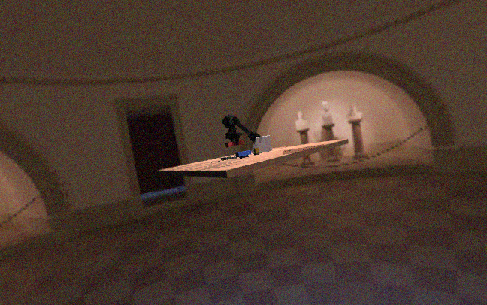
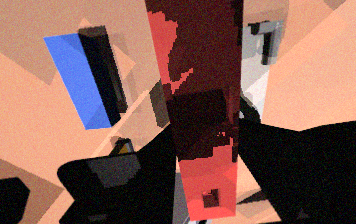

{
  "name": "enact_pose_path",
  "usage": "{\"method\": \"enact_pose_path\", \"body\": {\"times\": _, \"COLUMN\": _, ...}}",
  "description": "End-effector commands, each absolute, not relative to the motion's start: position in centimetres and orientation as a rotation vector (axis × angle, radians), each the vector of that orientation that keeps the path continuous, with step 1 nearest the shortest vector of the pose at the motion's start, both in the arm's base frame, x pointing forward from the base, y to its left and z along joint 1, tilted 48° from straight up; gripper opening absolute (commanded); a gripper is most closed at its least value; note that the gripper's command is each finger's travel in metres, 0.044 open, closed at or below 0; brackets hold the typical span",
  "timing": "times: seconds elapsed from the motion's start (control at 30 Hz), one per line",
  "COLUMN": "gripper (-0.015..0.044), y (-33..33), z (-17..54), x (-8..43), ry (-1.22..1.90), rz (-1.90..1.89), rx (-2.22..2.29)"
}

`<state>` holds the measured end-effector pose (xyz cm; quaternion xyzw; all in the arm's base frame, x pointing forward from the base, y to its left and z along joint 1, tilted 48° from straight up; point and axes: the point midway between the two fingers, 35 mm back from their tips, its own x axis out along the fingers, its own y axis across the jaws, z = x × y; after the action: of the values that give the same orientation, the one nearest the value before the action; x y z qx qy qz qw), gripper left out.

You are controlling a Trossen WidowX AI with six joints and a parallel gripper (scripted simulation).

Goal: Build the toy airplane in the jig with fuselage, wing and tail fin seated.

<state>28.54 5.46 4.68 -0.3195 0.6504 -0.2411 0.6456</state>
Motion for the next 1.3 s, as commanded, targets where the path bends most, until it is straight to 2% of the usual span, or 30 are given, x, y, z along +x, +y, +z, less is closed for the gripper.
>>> {"method": "enact_pose_path", "body": {"times": 0.0, "gripper": 0.0, "y": 4.3, "z": 5.5, "x": 28.8, "ry": 1.466, "rz": -0.544, "rx": -0.722}}
{"method": "enact_pose_path", "body": {"times": 1.07, "gripper": 0.0, "y": -4.7, "z": 9.0, "x": 27.9, "ry": 1.456, "rz": -0.581, "rx": -0.727}}
{"method": "enact_pose_path", "body": {"times": 1.27, "gripper": 0.0157, "y": -4.7, "z": 9.0, "x": 27.9, "ry": 1.456, "rz": -0.581, "rx": -0.727}}
